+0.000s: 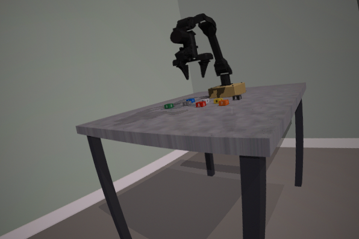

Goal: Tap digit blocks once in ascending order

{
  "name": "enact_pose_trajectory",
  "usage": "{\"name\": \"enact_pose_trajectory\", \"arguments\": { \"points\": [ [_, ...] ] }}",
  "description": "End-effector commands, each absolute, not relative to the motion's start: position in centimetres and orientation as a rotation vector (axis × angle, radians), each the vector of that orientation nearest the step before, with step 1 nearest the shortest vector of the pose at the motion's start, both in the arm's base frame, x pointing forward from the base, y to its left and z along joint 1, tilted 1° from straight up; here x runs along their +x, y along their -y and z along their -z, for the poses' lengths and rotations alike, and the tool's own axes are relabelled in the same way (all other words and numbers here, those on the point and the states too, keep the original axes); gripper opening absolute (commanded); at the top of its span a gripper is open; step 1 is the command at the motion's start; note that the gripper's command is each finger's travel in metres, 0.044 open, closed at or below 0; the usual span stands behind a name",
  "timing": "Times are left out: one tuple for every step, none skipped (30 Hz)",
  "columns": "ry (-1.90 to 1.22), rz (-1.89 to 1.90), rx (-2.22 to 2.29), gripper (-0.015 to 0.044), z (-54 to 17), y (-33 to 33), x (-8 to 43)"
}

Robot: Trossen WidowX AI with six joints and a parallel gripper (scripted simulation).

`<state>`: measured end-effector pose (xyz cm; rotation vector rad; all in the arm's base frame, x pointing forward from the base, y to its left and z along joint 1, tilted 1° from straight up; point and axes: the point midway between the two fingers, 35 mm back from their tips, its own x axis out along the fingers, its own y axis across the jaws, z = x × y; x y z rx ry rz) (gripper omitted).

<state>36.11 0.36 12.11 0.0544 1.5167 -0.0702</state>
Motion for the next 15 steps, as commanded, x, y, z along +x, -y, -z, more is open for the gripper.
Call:
{"name": "enact_pose_trajectory", "arguments": {
  "points": [
    [-1.513,0.065,0.054,0.04,-12.1,-0.4,36.2],
    [-1.513,0.065,0.054,0.04,-12.1,-0.4,36.2],
    [-1.514,0.066,0.054,0.04,-12.1,-0.1,36.1],
    [-1.514,0.066,0.053,0.04,-12.1,0.7,35.8],
    [-1.514,0.067,0.052,0.04,-12.1,2.1,35.3],
    [-1.515,0.068,0.051,0.04,-12.1,3.7,34.5],
    [-1.516,0.069,0.05,0.04,-12.1,5.2,33.7],
    [-1.516,0.071,0.049,0.04,-12.1,6.7,32.9],
    [-1.517,0.072,0.048,0.04,-12.0,8.1,31.9],
    [-1.517,0.072,0.047,0.04,-12.0,9.2,31.1],
    [-1.518,0.073,0.046,0.04,-11.9,9.8,30.6],
    [-1.518,0.073,0.046,0.04,-11.9,10.0,30.5],
    [-1.518,0.073,0.046,0.04,-11.9,10.0,30.5],
    [-1.518,0.073,0.046,0.04,-11.9,10.0,30.5],
    [-1.518,0.073,0.046,0.04,-11.9,10.0,30.5]
  ]
}}
